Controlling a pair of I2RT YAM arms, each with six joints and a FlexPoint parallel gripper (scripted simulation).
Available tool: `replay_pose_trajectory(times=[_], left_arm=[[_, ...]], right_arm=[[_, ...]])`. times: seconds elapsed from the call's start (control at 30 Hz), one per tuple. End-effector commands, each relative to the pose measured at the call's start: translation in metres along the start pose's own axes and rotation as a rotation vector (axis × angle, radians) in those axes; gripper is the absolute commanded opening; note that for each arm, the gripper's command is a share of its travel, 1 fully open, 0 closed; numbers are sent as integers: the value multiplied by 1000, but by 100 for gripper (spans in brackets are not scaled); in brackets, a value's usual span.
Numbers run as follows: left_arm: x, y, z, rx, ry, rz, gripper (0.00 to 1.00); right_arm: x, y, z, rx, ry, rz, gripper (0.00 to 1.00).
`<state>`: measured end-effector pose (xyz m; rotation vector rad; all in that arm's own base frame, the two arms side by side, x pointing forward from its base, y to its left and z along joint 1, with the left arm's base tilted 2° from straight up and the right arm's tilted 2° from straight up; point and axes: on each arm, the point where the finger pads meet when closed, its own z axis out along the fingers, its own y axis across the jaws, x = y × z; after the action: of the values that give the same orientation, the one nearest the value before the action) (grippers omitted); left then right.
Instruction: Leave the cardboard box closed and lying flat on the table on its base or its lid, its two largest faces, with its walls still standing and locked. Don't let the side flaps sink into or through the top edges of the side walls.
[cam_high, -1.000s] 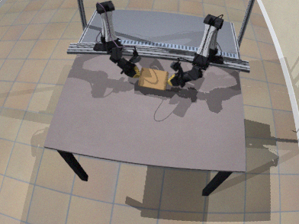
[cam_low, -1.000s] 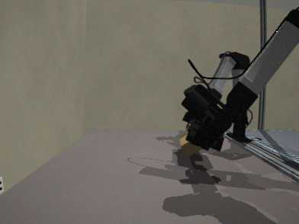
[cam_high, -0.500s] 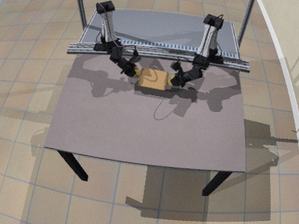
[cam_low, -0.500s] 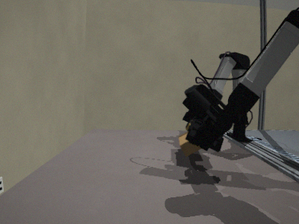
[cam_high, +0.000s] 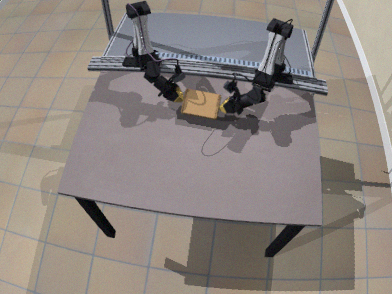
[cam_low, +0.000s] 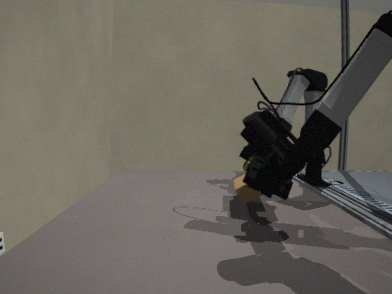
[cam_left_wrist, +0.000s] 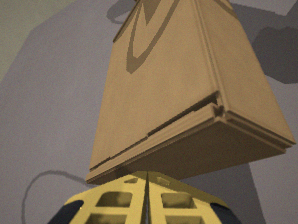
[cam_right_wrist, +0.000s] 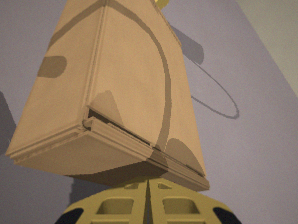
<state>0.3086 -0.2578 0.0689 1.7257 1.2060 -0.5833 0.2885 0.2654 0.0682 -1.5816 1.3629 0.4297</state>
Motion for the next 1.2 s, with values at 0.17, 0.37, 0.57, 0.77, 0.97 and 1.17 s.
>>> replay_pose_trajectory(times=[0.17,0.37,0.57,0.77,0.97,1.17], left_arm=[[-25,7,0,-28,-57,99,0],[-26,8,0,-32,-58,105,0],[-25,7,0,-32,-57,106,0],[-26,9,0,-35,-58,110,0],[-25,7,0,-33,-57,107,0],[-25,8,0,-35,-58,109,0]], right_arm=[[-5,5,6,-6,-29,-37,0],[-7,4,7,0,-32,-44,0],[-6,4,7,-1,-32,-44,0],[-8,2,7,4,-36,-49,0],[-6,5,7,0,-32,-45,0],[-6,4,7,2,-34,-47,0]])
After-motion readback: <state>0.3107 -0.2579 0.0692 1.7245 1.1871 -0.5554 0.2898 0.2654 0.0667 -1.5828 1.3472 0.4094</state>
